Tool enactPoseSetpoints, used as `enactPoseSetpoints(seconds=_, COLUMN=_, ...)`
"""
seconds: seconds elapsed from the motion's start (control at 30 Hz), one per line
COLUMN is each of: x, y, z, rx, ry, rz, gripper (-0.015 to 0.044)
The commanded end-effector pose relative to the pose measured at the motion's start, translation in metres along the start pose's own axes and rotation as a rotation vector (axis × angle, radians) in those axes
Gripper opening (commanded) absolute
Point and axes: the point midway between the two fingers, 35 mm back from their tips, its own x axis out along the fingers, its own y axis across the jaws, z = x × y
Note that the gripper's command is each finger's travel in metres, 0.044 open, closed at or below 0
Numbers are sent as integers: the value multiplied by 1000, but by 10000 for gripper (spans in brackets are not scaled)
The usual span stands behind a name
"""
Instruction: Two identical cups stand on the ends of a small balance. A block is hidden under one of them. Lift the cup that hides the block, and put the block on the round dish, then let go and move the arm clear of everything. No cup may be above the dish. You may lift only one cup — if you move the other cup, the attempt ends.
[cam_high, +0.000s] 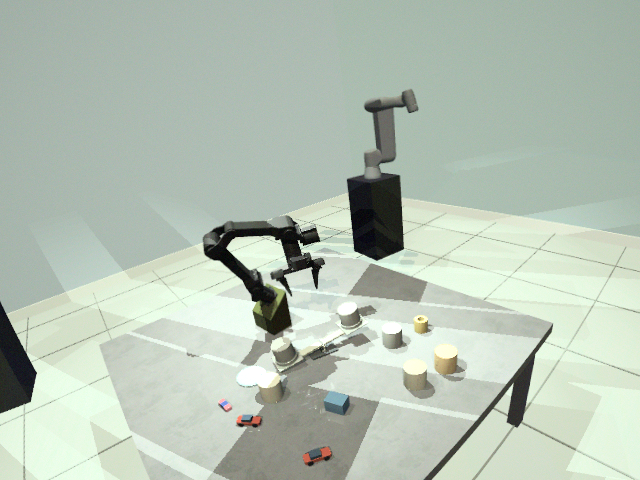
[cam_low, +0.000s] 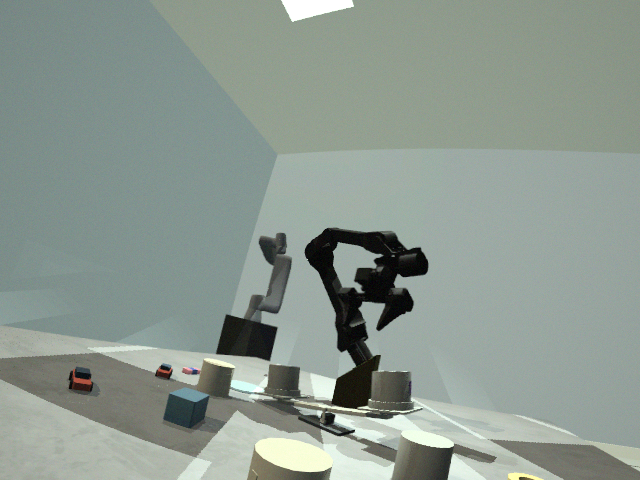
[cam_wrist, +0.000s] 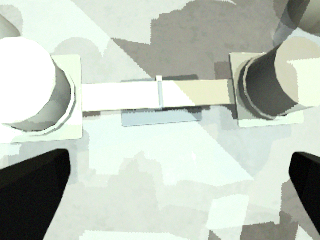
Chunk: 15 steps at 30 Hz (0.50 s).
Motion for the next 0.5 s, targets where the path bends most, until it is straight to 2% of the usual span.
enactPoseSetpoints(seconds=0.0, x=-11, y=1, z=-12, rx=-43, ry=-120, rz=-5, gripper=440)
enactPoseSetpoints(seconds=0.23, x=-32, y=5, z=-26, rx=-97, ry=-320, rz=32, gripper=440)
enactPoseSetpoints(seconds=0.47, x=-31, y=4, z=-25, rx=-117, ry=-314, rz=25, gripper=440)
